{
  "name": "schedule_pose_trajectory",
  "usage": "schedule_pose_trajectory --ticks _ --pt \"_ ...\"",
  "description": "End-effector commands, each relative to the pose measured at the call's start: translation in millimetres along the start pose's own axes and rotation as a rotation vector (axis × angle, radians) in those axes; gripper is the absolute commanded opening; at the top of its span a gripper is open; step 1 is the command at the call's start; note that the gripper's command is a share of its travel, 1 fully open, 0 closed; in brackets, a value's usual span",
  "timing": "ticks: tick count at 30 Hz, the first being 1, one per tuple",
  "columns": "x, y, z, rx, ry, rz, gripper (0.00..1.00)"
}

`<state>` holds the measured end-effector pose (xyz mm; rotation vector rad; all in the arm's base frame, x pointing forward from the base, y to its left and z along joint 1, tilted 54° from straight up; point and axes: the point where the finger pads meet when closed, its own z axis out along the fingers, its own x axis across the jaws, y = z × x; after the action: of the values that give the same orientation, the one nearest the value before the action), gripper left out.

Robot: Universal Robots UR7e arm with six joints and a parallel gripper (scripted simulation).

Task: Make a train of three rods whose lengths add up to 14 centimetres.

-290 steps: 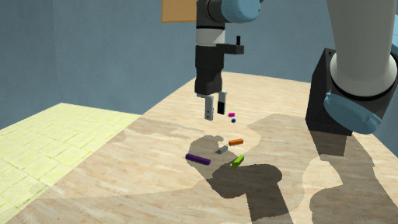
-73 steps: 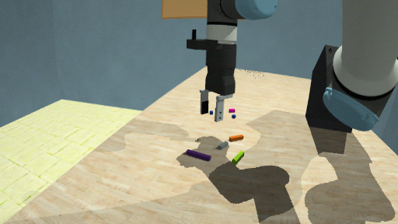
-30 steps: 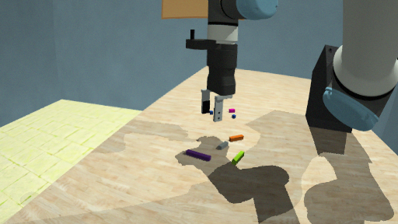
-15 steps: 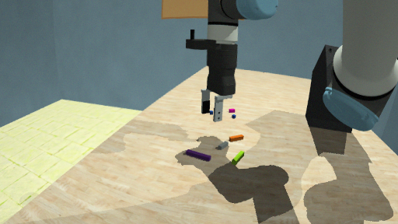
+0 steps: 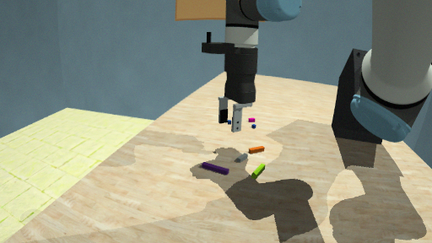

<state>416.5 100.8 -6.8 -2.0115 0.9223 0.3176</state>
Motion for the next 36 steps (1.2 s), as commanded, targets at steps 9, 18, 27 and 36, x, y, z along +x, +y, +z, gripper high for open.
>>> schedule_pose_trajectory --ticks 9,18,27,36 --pt "0.4 -0.1 -0.4 0.0 0.001 0.0 1.0" --pt "0.4 -0.1 -0.4 0.0 0.001 0.0 1.0" --pt "0.4 -0.1 -0.4 0.0 0.001 0.0 1.0" --pt "-0.6 -0.6 -0.4 0.0 0.001 -0.024 1.0"
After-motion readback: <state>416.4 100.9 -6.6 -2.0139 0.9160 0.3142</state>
